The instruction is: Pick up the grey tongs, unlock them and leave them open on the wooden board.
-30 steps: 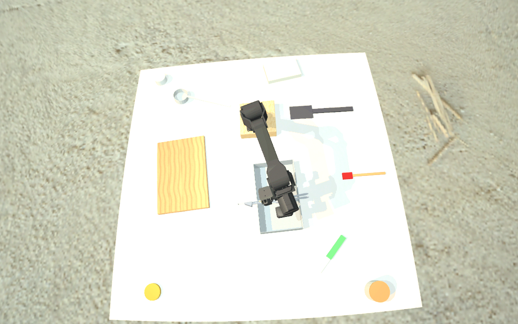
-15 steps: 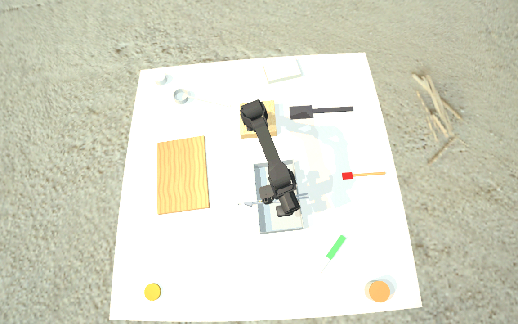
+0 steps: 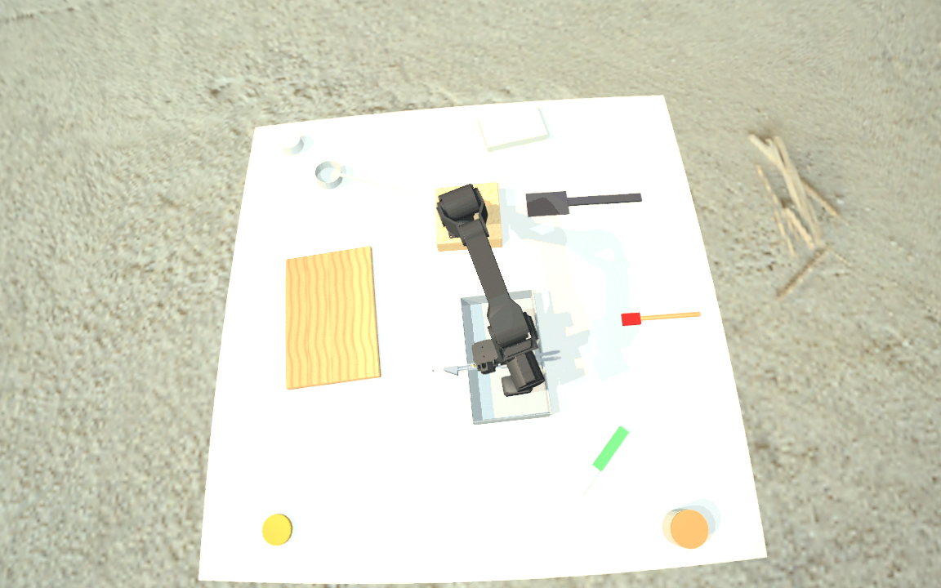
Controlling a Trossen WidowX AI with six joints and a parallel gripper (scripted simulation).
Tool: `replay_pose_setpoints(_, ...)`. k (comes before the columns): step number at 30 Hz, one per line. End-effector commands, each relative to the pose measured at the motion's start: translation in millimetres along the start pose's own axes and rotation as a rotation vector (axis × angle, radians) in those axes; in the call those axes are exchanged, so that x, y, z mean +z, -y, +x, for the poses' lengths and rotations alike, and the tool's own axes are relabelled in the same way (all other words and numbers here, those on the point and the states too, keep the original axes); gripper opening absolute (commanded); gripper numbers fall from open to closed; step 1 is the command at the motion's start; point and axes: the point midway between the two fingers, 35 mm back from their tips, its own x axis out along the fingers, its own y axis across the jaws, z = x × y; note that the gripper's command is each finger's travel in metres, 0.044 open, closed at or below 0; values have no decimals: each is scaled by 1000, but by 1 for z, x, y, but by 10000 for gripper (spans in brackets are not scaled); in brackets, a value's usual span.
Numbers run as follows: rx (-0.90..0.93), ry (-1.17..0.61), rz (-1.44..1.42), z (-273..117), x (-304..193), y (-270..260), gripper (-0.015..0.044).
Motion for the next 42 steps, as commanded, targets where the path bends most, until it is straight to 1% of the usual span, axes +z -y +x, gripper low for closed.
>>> replay_pose_setpoints(1,-1,6,3,7,1,0,440)
replay_pose_setpoints(25,-2,6,3,44,2,2,440)
replay_pose_setpoints(37,-2,1,3,40,1,2,125)
replay_pose_setpoints(42,-2,1,3,40,1,2,92)
